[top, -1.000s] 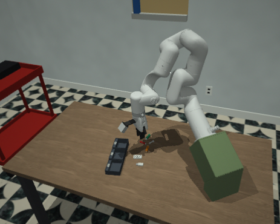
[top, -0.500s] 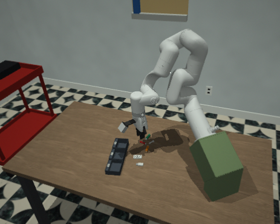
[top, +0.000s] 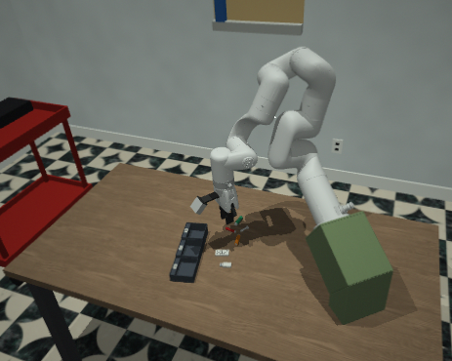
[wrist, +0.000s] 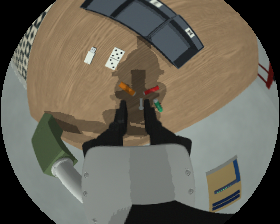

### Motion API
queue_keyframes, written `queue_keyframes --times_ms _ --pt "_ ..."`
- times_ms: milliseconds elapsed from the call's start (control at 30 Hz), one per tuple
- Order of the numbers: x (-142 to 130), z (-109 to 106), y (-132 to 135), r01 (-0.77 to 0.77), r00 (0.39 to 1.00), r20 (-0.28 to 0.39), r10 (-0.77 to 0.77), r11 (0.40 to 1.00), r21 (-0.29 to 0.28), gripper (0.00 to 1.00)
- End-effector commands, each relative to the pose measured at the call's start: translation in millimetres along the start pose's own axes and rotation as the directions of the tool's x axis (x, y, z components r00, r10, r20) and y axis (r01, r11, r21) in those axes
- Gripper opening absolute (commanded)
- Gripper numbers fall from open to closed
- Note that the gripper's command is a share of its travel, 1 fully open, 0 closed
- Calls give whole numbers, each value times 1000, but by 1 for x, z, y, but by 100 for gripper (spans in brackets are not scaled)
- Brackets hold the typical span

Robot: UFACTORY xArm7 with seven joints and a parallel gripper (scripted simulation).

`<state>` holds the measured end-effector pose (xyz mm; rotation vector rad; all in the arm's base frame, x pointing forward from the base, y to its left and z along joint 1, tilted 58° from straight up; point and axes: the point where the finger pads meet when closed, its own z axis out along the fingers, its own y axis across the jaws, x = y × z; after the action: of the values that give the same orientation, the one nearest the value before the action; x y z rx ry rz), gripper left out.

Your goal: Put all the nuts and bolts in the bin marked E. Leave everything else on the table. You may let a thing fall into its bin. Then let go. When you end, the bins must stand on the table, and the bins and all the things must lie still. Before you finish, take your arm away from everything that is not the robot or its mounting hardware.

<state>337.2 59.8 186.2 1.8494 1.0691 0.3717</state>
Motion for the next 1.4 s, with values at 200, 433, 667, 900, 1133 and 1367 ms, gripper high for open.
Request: queue_keyframes --times_ms 200,433,667,900,1133,1367 --pt "-45 14 5 4 1000 -26 -4 1000 4 29" --pt "-45 14 5 4 1000 -26 -4 1000 4 29" --pt "-45 14 5 4 1000 -26 -4 1000 4 29" --pt "-45 14 5 104 994 -26 -104 995 1 29" --pt "-46 14 5 156 988 -13 -156 988 -2 29" --pt "-46 14 5 156 988 -8 -157 988 -3 29"
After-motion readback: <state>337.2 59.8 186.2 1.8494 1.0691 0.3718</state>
